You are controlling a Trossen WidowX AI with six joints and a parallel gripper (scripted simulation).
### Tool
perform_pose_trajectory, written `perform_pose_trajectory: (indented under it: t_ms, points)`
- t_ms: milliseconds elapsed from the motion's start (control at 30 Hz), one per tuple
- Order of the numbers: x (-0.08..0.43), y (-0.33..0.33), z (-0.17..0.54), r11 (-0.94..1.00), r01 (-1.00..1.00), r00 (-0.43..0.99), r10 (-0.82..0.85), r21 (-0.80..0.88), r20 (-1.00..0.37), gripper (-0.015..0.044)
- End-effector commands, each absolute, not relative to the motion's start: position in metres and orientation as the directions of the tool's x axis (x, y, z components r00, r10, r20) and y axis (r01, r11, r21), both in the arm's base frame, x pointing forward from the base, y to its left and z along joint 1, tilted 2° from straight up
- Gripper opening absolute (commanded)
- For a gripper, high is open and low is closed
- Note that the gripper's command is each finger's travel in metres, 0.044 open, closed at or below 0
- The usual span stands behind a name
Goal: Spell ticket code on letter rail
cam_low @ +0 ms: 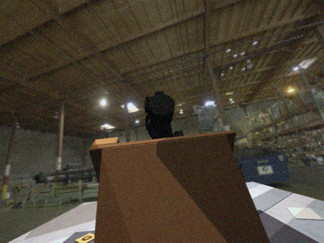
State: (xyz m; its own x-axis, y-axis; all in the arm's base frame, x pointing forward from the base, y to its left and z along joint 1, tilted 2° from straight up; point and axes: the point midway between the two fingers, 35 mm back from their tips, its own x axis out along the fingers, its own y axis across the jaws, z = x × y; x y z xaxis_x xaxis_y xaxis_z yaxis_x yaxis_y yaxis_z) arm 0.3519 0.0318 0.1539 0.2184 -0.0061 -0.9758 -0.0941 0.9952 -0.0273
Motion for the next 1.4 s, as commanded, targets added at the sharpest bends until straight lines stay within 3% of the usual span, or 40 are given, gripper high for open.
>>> perform_pose_trajectory:
  t_ms: [0, 1367]
  points:
    - [0.355, 0.032, 0.155, 0.995, -0.092, 0.227, -0.008, -0.030, -0.974, 0.0000]
    - [0.356, 0.021, 0.153, 0.995, -0.092, 0.227, -0.009, -0.031, -0.974, 0.0000]
